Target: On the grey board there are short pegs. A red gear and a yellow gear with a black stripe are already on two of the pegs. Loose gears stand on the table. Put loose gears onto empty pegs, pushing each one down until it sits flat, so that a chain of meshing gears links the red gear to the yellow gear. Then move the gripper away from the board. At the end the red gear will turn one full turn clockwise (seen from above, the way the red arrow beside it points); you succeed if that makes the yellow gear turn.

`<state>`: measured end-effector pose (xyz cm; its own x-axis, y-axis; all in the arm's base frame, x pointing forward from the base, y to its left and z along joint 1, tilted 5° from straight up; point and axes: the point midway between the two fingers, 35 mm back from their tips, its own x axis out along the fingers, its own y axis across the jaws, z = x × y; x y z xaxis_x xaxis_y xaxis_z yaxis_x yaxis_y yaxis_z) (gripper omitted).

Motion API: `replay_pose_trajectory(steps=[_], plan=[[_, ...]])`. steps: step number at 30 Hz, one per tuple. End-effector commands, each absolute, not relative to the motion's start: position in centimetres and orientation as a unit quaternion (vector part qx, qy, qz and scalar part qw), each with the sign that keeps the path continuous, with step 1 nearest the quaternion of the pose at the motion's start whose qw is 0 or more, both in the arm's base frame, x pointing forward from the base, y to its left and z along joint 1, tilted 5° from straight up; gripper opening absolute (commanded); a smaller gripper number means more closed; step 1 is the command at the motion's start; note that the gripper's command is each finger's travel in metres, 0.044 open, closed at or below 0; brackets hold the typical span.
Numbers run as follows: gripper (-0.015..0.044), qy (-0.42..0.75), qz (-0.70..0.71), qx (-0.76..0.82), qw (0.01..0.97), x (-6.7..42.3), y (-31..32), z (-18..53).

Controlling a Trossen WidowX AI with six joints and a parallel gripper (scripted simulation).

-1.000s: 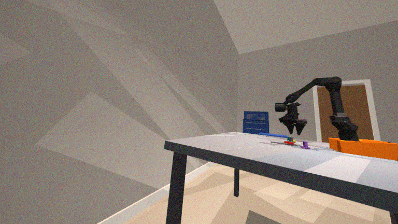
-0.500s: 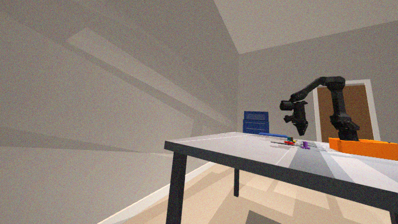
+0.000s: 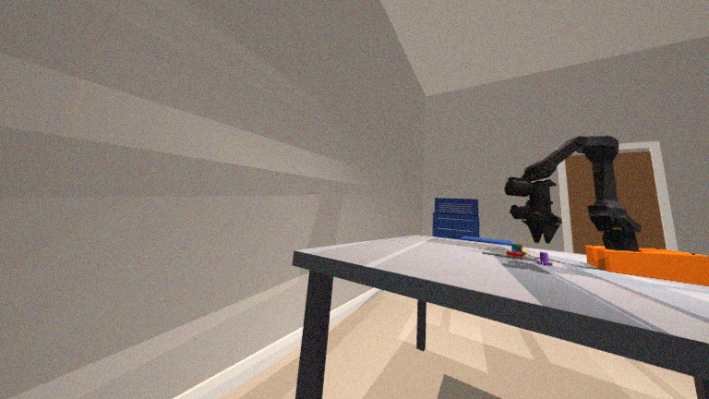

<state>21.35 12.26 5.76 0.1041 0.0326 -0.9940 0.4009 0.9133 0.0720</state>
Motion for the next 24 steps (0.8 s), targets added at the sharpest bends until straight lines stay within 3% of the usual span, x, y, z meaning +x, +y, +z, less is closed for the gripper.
replay_pose_trajectory(steps=[1,24], plan=[[0.0440,0.658,-0.134,0.164,0.723,21.3,12.1,4.3],[0.0440,0.658,-0.134,0.164,0.723,21.6,12.1,1.4]])
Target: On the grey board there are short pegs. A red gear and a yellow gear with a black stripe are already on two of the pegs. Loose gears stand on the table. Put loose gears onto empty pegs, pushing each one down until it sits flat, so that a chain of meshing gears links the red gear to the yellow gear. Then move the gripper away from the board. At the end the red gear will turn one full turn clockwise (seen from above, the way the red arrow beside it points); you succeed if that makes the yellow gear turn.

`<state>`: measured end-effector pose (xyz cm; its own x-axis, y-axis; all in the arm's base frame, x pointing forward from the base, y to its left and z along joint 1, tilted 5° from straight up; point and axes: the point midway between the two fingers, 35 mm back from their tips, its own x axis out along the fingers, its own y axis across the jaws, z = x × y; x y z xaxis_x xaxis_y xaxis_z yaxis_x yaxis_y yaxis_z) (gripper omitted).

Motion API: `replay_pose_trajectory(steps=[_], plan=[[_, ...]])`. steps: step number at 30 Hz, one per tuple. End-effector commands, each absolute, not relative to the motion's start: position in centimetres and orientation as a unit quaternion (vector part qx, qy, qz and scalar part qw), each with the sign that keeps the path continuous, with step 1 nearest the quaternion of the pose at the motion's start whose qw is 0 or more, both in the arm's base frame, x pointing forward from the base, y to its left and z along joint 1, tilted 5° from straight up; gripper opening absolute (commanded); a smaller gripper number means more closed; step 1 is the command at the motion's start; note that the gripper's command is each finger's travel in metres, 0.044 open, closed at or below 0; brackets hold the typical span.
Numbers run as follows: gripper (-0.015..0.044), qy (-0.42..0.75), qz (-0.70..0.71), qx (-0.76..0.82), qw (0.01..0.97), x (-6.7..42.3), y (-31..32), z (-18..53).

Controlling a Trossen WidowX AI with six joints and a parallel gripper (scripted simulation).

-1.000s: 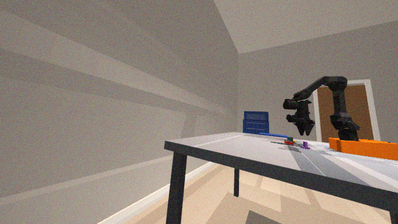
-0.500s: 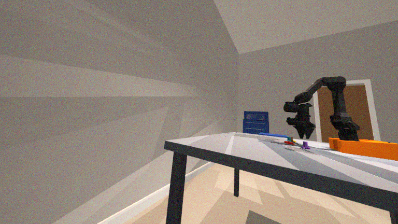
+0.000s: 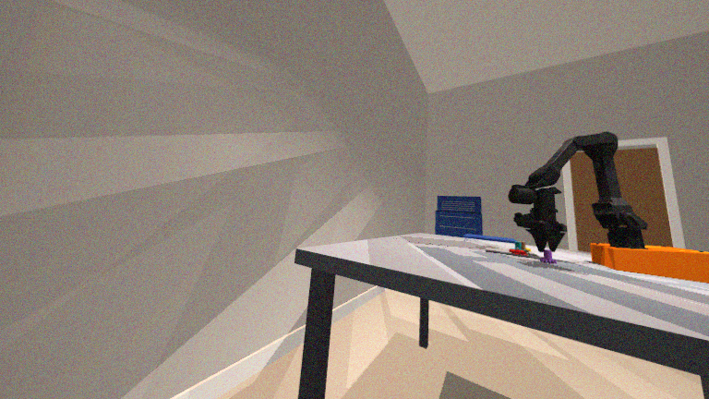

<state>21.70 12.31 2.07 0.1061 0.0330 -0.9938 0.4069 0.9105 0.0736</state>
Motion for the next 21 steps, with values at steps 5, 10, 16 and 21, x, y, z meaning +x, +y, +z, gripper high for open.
replay_pose_trajectory(steps=[5,10,16,21], plan=[[0.0440,0.658,-0.134,0.164,0.723,21.55,12.11,1.44],[0.0414,0.658,-0.134,0.164,0.723,21.55,12.11,1.44],[0.0256,0.658,-0.134,0.164,0.723,21.55,12.11,1.44],[0.0125,0.658,-0.134,0.164,0.723,21.55,12.11,1.44]])
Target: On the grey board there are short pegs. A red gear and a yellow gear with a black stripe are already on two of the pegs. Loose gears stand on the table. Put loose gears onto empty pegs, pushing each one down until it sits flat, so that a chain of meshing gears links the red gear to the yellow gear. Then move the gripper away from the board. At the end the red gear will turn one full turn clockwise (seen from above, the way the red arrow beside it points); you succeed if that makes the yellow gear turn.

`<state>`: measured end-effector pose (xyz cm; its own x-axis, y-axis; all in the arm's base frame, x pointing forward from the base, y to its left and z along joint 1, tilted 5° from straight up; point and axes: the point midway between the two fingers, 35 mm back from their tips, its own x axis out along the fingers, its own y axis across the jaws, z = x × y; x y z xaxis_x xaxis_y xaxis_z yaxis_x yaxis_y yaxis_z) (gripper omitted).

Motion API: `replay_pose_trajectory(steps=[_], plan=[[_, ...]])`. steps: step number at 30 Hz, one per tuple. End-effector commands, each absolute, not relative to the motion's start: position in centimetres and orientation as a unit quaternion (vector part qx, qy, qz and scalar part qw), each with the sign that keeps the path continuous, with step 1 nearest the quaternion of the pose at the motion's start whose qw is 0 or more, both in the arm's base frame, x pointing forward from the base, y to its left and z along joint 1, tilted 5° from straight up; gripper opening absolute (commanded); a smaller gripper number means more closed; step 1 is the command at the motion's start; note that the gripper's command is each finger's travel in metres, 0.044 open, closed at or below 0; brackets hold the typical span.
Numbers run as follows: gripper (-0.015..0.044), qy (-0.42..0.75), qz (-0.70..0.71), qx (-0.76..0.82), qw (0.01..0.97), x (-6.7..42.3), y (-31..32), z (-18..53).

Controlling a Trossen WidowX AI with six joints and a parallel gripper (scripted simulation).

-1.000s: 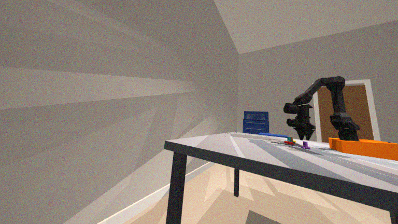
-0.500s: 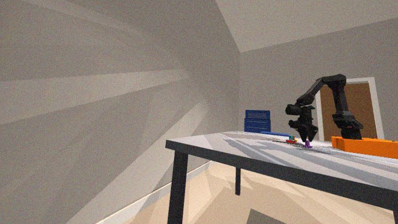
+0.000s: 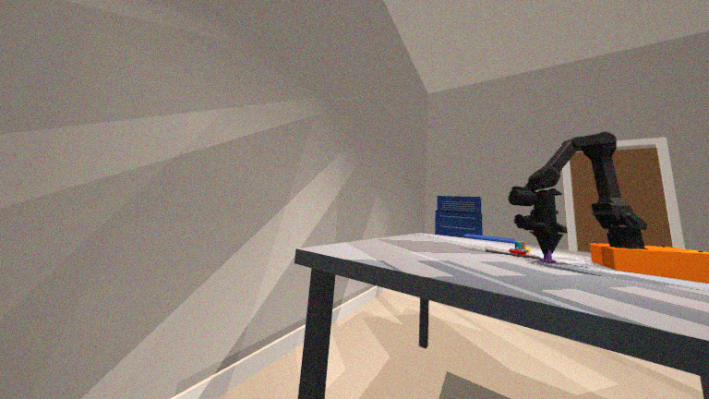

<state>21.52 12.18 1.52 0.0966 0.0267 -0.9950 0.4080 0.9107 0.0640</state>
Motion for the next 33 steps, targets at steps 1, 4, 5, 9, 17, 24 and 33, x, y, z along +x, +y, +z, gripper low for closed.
replay_pose_trajectory(steps=[1,4,5,9,17,24,33], plan=[[0.0099,0.658,-0.134,0.164,0.723,21.6,12.1,1.4],[0.0059,0.658,-0.134,0.164,0.723,21.6,12.1,1.4],[0.0053,0.658,-0.134,0.164,0.723,21.6,12.1,1.4],[0.0026,0.658,-0.134,0.164,0.723,21.6,12.1,1.4],[0.0000,0.658,-0.134,0.164,0.723,21.8,12.3,2.7],[0.0000,0.658,-0.134,0.164,0.723,21.9,12.5,4.4],[0.0000,0.658,-0.133,0.164,0.723,22.0,12.6,6.7]])
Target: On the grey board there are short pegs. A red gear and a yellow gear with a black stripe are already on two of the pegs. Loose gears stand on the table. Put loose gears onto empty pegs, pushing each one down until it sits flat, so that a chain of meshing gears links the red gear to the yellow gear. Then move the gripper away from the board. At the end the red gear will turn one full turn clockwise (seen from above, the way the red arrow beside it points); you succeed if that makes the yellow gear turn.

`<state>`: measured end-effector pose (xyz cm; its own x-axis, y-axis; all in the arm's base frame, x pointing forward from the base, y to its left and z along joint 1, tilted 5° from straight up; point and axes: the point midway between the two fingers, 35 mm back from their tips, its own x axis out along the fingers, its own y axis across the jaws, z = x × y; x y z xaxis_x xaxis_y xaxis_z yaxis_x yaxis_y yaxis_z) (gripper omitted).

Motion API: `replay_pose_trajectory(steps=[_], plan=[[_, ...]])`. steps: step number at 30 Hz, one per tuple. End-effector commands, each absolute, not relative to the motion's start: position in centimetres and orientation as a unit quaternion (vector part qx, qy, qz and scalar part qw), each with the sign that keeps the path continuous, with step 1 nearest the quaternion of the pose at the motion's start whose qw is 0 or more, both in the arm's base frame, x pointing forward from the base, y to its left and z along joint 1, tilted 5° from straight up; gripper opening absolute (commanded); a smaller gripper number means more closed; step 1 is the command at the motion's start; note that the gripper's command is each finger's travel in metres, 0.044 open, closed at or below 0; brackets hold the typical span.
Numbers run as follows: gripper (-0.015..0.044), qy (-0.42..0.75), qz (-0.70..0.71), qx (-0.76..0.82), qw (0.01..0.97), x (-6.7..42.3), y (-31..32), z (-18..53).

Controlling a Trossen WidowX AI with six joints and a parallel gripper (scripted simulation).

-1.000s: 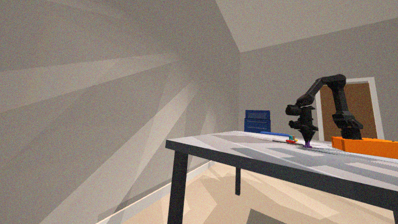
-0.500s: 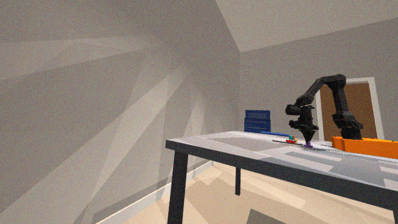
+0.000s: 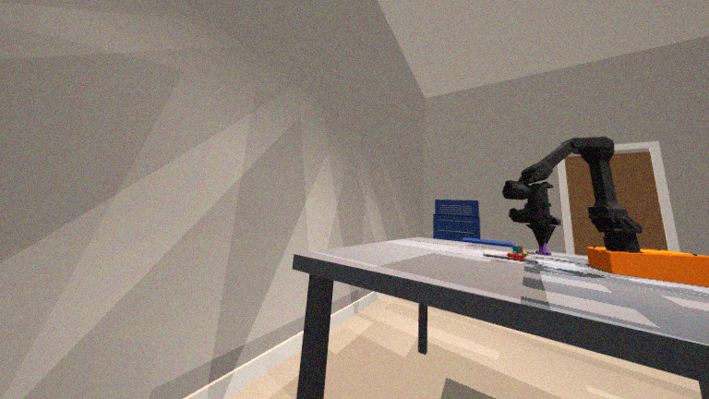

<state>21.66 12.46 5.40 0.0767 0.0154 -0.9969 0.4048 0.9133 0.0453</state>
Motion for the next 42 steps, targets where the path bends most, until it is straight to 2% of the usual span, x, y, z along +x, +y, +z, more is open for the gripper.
replay_pose_trajectory(steps=[1,34,42], plan=[[0.0000,0.658,-0.133,0.164,0.723,22.0,12.6,7.0],[0.0000,0.658,-0.134,0.164,0.723,20.3,11.9,15.5],[0.0000,0.658,-0.134,0.164,0.723,20.4,11.7,15.8]])
